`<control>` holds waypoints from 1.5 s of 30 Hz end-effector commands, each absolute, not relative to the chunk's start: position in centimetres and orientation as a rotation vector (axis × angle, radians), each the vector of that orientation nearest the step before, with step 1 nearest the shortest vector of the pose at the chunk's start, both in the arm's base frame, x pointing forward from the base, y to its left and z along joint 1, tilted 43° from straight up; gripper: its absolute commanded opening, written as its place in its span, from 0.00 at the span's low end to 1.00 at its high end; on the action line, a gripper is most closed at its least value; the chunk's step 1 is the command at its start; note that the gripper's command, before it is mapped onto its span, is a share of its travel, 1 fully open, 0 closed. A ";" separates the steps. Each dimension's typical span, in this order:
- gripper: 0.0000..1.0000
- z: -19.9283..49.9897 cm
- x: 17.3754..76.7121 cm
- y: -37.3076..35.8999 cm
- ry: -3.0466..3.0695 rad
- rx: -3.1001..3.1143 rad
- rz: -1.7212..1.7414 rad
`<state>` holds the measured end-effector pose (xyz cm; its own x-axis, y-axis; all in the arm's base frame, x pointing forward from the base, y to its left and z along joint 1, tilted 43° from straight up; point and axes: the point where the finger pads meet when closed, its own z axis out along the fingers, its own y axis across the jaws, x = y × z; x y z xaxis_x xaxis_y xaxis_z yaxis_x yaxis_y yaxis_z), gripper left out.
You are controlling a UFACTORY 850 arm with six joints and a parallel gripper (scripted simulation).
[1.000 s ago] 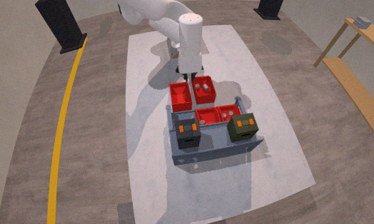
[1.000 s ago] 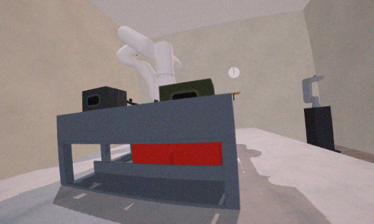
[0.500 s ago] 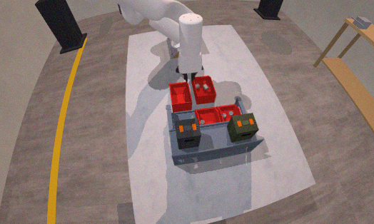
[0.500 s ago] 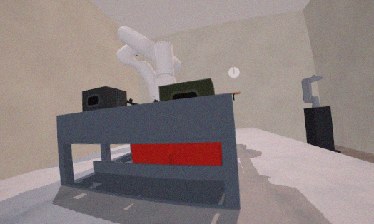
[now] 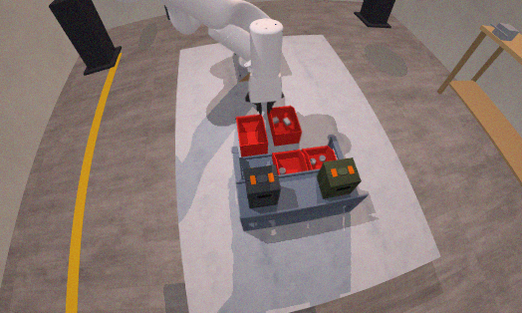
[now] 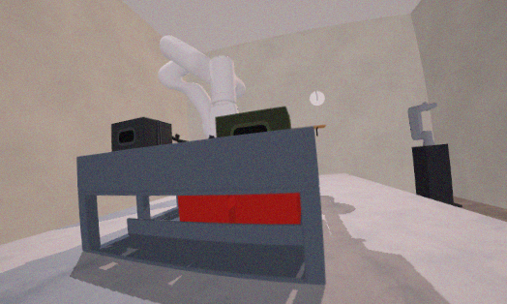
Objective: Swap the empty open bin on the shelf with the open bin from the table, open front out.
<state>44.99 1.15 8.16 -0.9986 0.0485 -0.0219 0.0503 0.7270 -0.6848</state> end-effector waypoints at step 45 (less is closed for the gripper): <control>0.26 3.5 44.9 -3.1 2.915 0.084 -1.156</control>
<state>44.85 -3.01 3.67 -0.9986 0.0488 -0.0219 0.0506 0.7268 -0.6850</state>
